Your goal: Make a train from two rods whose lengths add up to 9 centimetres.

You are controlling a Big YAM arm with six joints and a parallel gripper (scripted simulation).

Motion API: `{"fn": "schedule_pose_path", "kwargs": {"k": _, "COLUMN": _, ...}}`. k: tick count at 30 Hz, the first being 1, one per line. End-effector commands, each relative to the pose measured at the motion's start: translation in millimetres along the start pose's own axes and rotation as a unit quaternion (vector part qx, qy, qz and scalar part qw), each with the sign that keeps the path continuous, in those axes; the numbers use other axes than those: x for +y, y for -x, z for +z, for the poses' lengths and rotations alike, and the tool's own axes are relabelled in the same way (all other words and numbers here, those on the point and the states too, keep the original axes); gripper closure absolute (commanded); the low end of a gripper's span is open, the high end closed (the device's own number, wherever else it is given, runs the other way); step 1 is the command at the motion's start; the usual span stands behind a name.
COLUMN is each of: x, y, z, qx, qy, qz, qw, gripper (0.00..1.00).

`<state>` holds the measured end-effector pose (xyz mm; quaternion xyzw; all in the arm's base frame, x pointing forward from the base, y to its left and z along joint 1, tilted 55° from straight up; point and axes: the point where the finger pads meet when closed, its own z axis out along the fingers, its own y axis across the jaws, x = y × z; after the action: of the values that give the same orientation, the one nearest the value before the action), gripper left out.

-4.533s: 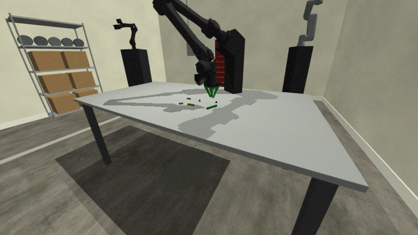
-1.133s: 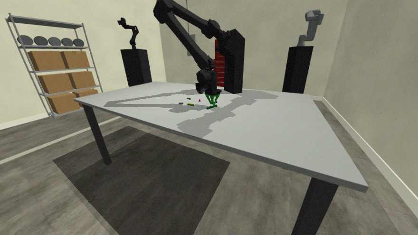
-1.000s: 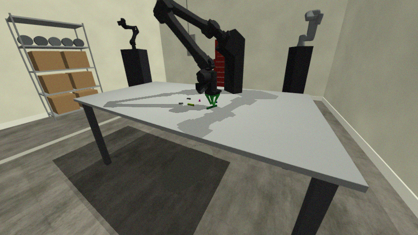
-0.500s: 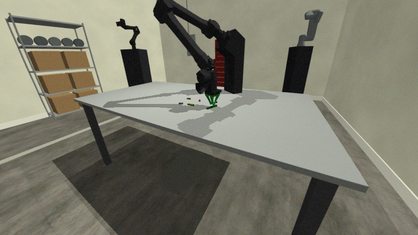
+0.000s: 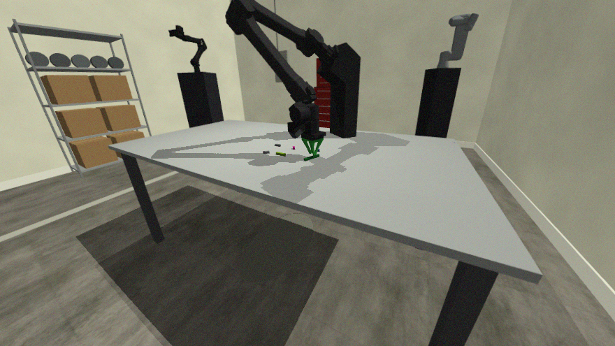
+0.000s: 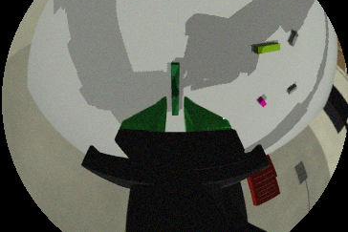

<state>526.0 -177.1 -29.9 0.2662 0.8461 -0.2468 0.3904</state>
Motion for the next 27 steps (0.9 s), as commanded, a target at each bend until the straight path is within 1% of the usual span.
{"fn": "schedule_pose_path", "kwargs": {"k": 1, "x": -4.6, "y": 5.3, "z": -2.7, "qx": -0.008, "qy": 0.001, "qz": 0.004, "qw": 1.000, "gripper": 0.77}}
{"fn": "schedule_pose_path", "kwargs": {"k": 13, "x": -4.5, "y": 11.8, "z": -2.9, "qx": -0.013, "qy": 0.001, "qz": 0.007, "qw": 1.000, "gripper": 0.77}}
{"fn": "schedule_pose_path", "kwargs": {"k": 27, "x": -4.4, "y": 10.8, "z": -2.2, "qx": -0.012, "qy": 0.001, "qz": 0.006, "qw": 1.000, "gripper": 0.77}}
